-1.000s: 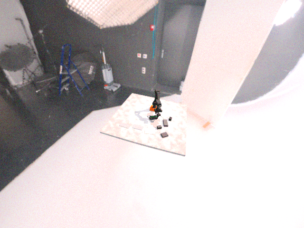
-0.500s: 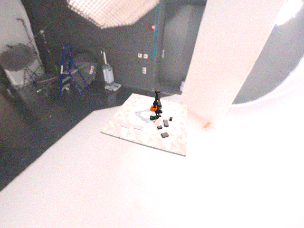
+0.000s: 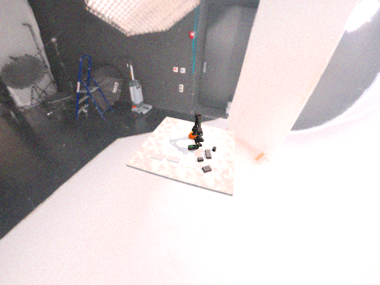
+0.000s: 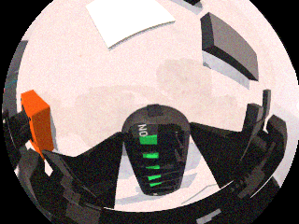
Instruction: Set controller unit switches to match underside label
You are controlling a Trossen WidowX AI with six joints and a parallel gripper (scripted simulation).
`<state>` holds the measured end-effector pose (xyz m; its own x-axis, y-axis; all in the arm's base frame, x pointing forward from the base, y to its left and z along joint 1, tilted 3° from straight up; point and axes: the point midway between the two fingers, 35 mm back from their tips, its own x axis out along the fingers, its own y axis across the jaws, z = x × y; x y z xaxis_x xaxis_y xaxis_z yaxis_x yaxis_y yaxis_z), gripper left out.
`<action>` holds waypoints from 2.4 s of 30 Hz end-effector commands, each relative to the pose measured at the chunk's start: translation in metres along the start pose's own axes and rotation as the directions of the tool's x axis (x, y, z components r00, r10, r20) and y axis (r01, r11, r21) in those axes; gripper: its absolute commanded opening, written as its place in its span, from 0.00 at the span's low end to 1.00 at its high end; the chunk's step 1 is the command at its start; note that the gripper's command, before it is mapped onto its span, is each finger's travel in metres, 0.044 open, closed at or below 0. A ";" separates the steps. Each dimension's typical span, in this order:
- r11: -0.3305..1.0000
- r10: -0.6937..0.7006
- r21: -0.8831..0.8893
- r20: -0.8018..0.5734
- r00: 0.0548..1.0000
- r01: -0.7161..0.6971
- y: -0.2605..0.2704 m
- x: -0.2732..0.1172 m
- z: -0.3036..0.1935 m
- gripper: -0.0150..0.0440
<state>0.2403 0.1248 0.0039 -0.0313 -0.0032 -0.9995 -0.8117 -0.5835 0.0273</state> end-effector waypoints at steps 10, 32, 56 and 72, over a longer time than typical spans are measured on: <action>1.000 -0.003 0.001 0.005 1.000 0.003 -0.003 0.001 0.000 0.39; 1.000 -0.004 0.001 0.005 1.000 0.004 -0.014 -0.001 -0.002 0.25; 1.000 -0.004 0.001 0.005 1.000 0.004 -0.014 -0.001 -0.002 0.25; 1.000 -0.004 0.001 0.005 1.000 0.004 -0.014 -0.001 -0.002 0.25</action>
<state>0.2429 0.1257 0.0021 -0.0668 -0.0159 -0.9976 -0.8126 -0.5794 0.0636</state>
